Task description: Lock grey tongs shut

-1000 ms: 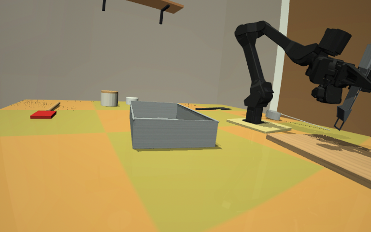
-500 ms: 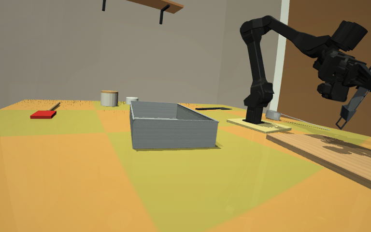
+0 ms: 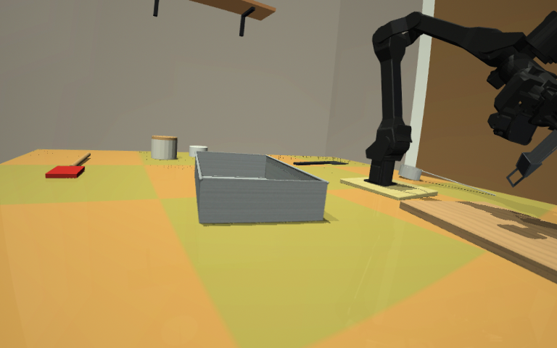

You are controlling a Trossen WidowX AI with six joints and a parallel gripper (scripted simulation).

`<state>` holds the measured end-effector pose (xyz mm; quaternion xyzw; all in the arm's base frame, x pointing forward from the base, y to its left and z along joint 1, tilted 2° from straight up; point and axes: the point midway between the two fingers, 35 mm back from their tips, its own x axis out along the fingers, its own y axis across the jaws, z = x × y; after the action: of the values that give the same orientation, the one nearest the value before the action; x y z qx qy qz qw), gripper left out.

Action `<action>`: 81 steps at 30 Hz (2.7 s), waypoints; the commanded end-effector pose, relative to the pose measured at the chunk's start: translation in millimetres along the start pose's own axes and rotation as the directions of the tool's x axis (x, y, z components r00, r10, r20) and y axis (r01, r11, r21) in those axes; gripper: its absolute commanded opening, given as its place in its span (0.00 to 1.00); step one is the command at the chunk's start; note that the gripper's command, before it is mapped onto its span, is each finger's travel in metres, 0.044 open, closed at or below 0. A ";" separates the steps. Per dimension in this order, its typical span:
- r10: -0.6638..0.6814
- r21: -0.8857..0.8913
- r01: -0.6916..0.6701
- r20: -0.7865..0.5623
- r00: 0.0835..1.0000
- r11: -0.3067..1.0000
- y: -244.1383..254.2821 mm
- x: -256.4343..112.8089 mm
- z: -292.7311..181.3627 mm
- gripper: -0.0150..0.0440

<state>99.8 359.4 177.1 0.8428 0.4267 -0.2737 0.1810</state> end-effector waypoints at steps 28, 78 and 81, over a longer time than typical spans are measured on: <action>-0.026 0.013 0.023 0.442 0.897 1.000 5.4 5.3 -12.9 0.00; -0.069 0.095 -0.003 0.750 0.658 0.996 15.8 1.7 3.9 0.00; -0.069 0.095 -0.003 0.750 0.658 0.996 15.3 5.4 7.2 0.00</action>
<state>112.5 349.0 172.7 0.6532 0.3161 -0.6185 0.3015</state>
